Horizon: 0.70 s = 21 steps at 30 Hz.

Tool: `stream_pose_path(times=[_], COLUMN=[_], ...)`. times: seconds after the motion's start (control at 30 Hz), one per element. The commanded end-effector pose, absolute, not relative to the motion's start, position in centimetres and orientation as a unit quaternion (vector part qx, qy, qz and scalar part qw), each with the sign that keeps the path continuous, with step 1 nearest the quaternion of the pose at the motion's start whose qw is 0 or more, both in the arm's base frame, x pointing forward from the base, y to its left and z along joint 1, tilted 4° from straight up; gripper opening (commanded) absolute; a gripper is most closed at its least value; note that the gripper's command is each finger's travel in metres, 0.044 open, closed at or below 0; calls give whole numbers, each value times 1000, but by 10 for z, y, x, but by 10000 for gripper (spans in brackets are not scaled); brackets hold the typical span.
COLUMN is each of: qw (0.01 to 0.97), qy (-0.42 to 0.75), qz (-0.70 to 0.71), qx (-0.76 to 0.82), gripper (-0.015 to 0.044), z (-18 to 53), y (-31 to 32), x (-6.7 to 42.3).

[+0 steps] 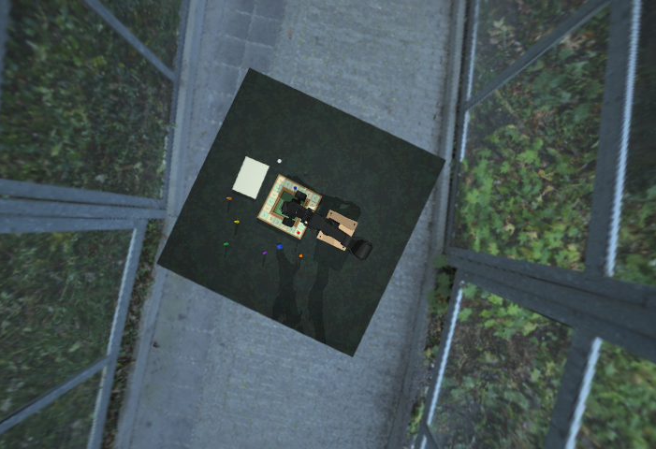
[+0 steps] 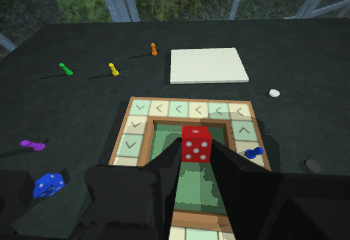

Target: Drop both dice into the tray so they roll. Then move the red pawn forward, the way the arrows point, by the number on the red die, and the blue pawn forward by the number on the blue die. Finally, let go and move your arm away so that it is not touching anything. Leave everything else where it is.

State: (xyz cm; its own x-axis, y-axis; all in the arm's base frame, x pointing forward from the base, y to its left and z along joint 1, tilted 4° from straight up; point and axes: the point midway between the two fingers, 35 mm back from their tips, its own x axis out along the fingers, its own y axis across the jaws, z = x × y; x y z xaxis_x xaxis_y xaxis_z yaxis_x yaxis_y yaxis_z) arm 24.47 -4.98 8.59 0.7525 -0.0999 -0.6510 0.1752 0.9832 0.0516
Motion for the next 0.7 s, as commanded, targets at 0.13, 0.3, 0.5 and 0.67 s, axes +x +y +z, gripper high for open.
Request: stream_pose_path(times=[0.13,0.3,0.5,0.67], qw=[934,934,935,929], qy=[344,344,341,357], qz=[-74,-74,-73,-72], qx=[55,55,58,60], gripper=[79,210,368,440], z=[86,86,126,125], y=[-50,-50,-52,-52], x=[245,245,244,245])
